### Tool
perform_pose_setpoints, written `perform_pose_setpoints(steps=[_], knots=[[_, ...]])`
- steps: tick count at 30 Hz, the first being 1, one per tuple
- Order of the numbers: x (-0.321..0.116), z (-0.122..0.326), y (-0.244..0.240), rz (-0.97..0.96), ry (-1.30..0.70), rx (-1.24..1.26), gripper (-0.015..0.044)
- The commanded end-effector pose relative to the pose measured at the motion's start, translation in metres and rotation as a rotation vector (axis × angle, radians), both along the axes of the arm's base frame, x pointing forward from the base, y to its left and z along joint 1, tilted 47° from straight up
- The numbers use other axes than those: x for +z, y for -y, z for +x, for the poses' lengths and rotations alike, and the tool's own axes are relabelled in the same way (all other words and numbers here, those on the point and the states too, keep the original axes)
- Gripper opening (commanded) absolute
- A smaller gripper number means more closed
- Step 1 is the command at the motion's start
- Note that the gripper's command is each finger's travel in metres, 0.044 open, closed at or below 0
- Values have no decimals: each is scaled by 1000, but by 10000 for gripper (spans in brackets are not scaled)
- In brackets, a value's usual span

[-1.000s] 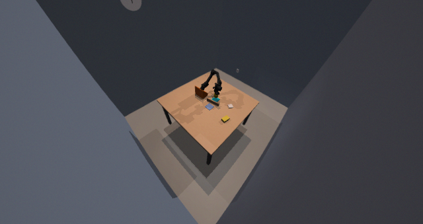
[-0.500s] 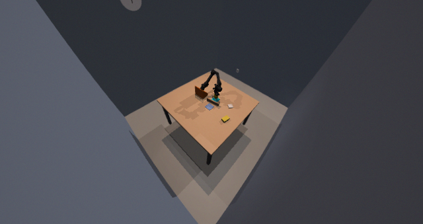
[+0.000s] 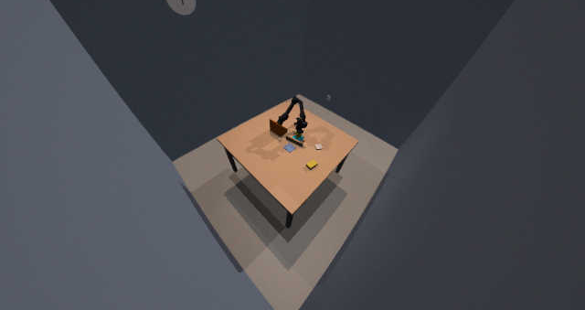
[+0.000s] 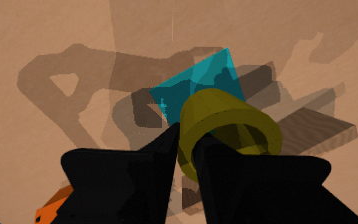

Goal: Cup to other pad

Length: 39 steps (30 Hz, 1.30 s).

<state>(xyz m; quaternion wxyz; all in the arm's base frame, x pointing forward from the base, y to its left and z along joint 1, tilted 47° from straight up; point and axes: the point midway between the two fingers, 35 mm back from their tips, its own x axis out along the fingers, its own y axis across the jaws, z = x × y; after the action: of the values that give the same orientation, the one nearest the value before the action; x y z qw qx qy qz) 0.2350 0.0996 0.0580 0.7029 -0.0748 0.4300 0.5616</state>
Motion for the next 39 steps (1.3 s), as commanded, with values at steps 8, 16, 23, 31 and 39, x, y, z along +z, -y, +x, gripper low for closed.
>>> perform_pose_setpoints(steps=[8,16,23,31,39], knots=[[-9,-1,-11,6,-2,-3,0],[-10,-1,-13,3,0,1,0],[-10,-1,-13,3,0,1,0],[-10,-1,-13,3,0,1,131],[-10,-1,-13,3,0,1,146]])
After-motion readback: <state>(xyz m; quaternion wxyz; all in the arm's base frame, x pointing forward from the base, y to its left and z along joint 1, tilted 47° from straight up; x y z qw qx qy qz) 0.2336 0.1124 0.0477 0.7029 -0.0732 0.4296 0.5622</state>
